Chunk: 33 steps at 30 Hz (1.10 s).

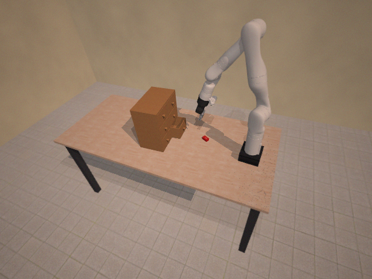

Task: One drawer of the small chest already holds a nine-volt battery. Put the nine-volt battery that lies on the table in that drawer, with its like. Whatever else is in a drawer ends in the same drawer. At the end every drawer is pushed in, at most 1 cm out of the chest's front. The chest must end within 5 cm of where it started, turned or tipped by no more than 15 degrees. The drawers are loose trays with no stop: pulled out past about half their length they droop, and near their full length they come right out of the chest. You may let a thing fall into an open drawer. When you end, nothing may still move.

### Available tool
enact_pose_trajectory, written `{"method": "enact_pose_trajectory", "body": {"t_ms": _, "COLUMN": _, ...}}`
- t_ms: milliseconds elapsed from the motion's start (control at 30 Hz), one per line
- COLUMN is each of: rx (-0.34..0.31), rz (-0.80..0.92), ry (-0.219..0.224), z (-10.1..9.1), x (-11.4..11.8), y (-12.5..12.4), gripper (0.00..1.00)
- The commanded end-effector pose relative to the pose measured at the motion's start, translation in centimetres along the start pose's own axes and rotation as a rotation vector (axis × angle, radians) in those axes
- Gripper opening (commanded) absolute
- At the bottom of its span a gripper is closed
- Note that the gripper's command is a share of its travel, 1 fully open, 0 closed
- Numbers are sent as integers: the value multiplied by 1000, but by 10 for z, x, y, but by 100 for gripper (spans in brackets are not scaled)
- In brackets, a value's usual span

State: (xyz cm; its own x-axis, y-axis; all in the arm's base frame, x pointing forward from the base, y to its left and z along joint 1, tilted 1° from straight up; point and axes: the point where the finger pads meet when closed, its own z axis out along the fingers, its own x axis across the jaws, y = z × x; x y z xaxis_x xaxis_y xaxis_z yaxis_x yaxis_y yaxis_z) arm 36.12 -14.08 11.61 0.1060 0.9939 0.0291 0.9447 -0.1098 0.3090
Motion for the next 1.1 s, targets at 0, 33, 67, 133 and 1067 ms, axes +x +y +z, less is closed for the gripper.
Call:
{"method": "enact_pose_trajectory", "body": {"t_ms": 0, "rx": 9, "rz": -17, "ry": 0, "z": -4, "x": 5, "y": 7, "gripper": 67}}
{"method": "enact_pose_trajectory", "body": {"t_ms": 33, "rx": 17, "rz": -17, "ry": -1, "z": -6, "x": 5, "y": 6, "gripper": 67}}
{"method": "enact_pose_trajectory", "body": {"t_ms": 67, "rx": 26, "rz": -17, "ry": -1, "z": -7, "x": 5, "y": 6, "gripper": 67}}
{"method": "enact_pose_trajectory", "body": {"t_ms": 133, "rx": 26, "rz": -17, "ry": -1, "z": -7, "x": 5, "y": 6, "gripper": 67}}
{"method": "enact_pose_trajectory", "body": {"t_ms": 1067, "rx": 222, "rz": -17, "ry": -3, "z": -36, "x": 5, "y": -3, "gripper": 67}}
